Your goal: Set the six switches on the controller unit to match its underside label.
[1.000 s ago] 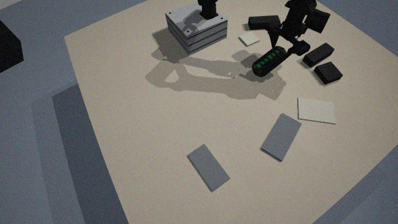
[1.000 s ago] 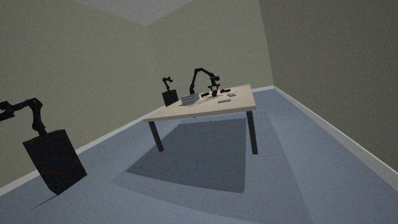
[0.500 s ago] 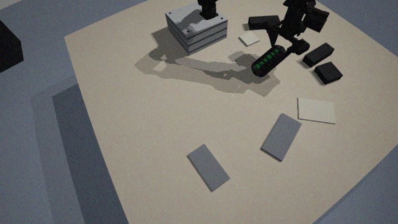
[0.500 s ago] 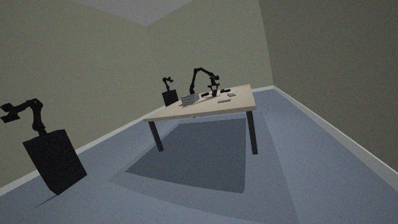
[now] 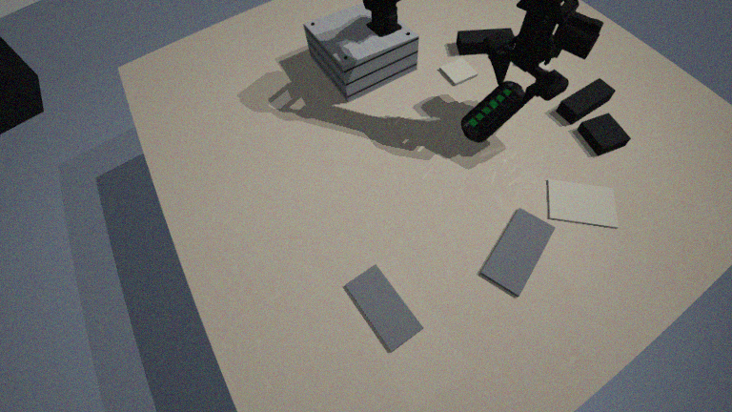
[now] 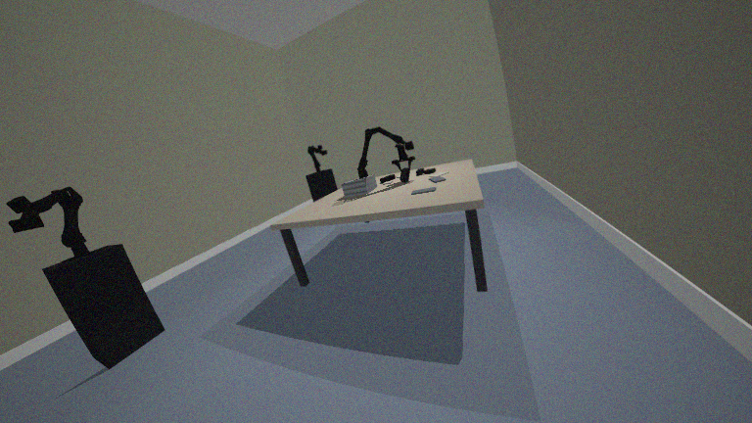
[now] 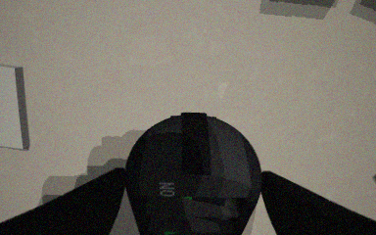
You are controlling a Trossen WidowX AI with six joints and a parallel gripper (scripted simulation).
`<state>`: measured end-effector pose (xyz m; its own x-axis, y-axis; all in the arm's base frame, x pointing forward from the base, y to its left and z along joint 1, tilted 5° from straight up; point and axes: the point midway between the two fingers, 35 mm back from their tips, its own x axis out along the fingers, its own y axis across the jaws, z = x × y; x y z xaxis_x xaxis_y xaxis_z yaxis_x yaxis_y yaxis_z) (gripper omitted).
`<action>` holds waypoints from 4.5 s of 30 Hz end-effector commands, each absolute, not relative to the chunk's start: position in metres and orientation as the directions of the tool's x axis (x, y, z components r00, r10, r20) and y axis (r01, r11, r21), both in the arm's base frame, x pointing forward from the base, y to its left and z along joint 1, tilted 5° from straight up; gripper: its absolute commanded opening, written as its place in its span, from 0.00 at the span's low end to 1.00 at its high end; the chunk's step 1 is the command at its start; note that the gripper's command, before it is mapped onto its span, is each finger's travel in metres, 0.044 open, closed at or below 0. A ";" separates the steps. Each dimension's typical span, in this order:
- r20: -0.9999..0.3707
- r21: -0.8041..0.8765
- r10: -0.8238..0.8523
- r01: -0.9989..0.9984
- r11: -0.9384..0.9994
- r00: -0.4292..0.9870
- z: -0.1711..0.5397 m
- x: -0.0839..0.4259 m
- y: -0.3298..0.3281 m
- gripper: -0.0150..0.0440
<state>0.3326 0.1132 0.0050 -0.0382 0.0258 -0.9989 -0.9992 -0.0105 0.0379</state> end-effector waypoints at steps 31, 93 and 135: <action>-0.995 0.031 0.095 -0.999 -0.006 -0.031 0.025 0.334 0.087 0.82; -0.975 0.031 0.219 -1.000 -0.006 -0.032 0.043 0.335 0.038 0.82; -0.954 0.031 0.298 -0.999 -0.006 -0.032 0.049 0.335 0.004 0.82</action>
